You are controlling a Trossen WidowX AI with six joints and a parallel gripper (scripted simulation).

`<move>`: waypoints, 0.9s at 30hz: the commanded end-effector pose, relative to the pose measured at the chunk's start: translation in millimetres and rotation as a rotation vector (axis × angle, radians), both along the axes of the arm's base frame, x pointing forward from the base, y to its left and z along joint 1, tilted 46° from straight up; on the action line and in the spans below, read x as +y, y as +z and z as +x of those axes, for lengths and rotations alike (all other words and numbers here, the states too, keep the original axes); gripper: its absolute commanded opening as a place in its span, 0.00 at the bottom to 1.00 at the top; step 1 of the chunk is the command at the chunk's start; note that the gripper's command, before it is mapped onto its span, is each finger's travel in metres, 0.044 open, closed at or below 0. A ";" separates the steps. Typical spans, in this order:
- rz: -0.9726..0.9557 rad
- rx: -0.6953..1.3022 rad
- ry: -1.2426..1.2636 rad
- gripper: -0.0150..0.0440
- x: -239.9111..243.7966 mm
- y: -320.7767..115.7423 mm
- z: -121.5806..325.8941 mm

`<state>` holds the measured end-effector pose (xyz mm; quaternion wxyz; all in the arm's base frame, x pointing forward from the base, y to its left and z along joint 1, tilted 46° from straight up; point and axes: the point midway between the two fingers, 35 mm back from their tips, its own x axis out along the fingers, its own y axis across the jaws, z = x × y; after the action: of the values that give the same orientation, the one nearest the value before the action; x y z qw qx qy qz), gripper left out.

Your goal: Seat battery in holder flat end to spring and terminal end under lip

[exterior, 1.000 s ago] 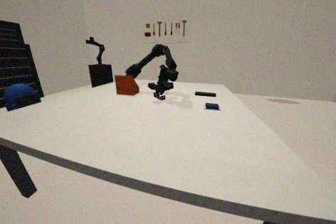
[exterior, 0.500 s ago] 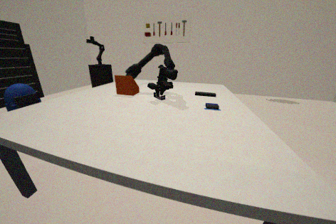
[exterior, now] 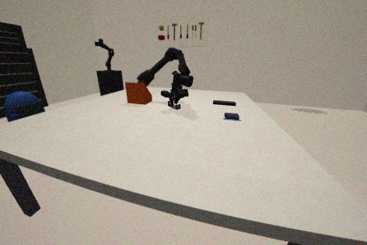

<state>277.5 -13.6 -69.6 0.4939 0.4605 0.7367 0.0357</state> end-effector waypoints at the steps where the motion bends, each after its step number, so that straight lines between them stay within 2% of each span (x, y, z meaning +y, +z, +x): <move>1: -0.001 -0.003 -0.003 0.38 1.8 2.0 -2.0; 18: -0.004 0.000 -0.001 0.38 3.7 3.7 -4.6; 22: -0.004 0.000 -0.001 0.55 3.7 3.7 -4.6; 27: -0.004 -0.001 -0.001 0.55 0.3 6.9 -4.8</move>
<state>272.3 -10.4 -65.0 0.4934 0.4606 0.7371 0.0342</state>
